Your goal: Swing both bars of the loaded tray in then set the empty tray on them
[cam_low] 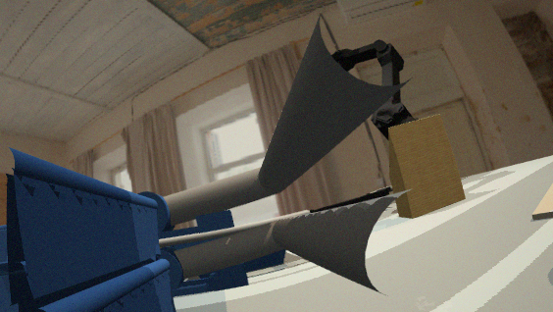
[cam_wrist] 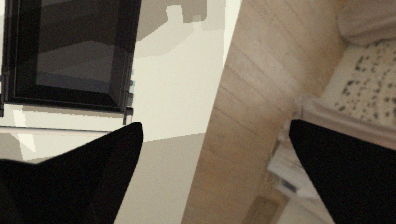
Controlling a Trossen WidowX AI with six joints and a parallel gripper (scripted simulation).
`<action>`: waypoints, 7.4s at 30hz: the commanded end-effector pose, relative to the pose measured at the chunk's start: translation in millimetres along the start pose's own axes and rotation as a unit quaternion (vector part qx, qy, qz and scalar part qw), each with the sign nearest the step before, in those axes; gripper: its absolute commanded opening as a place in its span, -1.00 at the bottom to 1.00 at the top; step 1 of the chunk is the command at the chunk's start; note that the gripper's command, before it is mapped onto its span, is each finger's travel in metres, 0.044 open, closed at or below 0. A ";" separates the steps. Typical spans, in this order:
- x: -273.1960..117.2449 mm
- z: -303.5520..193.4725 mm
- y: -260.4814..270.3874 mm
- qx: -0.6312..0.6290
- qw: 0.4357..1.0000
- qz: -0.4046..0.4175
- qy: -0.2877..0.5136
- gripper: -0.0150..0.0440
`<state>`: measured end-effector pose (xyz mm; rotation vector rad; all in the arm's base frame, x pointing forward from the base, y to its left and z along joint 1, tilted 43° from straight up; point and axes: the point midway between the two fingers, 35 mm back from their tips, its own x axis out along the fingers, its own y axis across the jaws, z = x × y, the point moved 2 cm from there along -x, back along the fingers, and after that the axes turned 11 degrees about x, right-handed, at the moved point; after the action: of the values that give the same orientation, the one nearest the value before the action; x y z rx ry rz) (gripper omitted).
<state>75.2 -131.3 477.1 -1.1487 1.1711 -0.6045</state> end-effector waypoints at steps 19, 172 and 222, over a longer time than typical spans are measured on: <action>60.8 74.2 10.7 0.206 0.976 0.074 -0.017 -0.20; 166.7 363.5 375.8 0.969 -0.051 -0.112 0.214 -0.20; 52.8 362.8 573.3 0.166 0.954 0.211 0.135 -0.20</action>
<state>360.8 132.3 -36.5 0.0925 1.0974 -1.0735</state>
